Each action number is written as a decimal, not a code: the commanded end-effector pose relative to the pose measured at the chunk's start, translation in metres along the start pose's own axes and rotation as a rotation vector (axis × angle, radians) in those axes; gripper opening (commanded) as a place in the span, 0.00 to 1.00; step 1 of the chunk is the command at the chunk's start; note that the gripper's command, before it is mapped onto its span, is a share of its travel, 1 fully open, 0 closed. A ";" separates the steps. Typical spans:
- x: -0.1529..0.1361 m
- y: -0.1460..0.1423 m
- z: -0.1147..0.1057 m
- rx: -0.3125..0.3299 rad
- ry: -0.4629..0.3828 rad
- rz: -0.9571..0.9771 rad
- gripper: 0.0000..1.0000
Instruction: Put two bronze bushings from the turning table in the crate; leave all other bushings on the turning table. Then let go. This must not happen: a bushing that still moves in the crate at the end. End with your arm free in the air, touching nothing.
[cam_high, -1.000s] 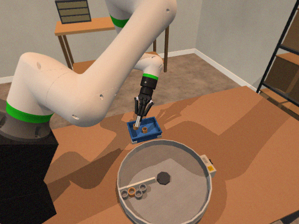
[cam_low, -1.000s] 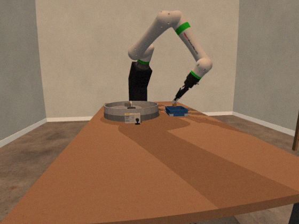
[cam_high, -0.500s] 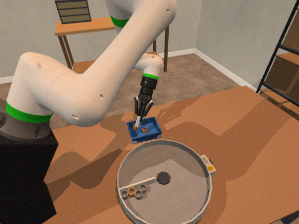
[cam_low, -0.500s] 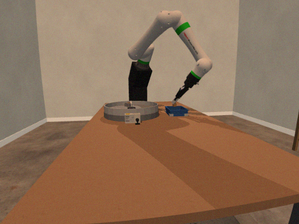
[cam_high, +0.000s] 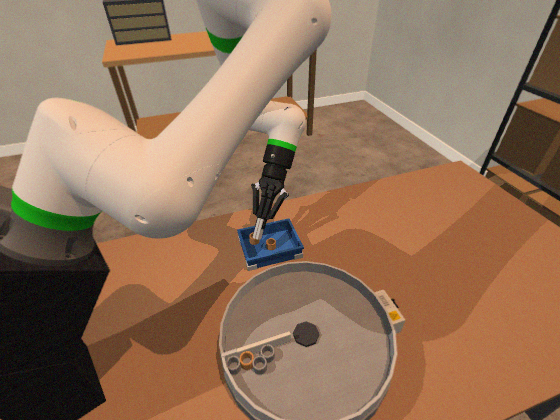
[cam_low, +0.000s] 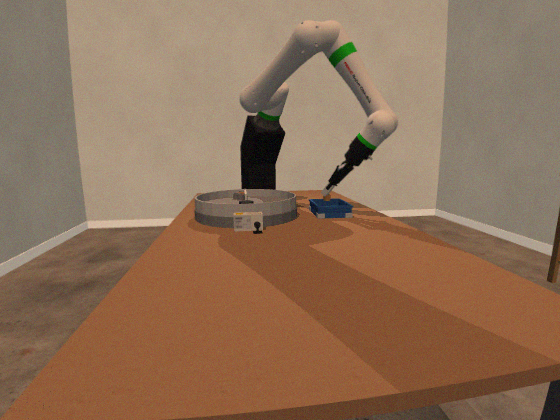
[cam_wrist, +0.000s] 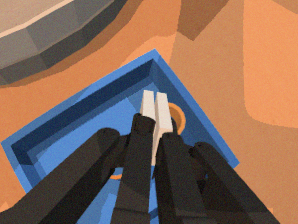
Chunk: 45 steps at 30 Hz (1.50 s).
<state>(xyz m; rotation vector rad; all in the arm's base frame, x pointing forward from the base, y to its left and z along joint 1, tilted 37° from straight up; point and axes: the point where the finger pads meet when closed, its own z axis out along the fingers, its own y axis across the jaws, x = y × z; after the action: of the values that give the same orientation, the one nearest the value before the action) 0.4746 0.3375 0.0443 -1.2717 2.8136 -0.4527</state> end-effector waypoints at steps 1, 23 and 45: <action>-0.002 0.000 0.002 0.000 0.000 0.000 0.00; -0.022 0.000 0.026 0.000 0.000 0.000 0.00; -0.024 0.000 0.029 0.000 0.000 0.000 0.00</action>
<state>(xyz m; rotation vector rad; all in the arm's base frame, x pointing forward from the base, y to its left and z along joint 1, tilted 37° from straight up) 0.4946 0.3483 0.0141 -1.2717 2.8135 -0.4526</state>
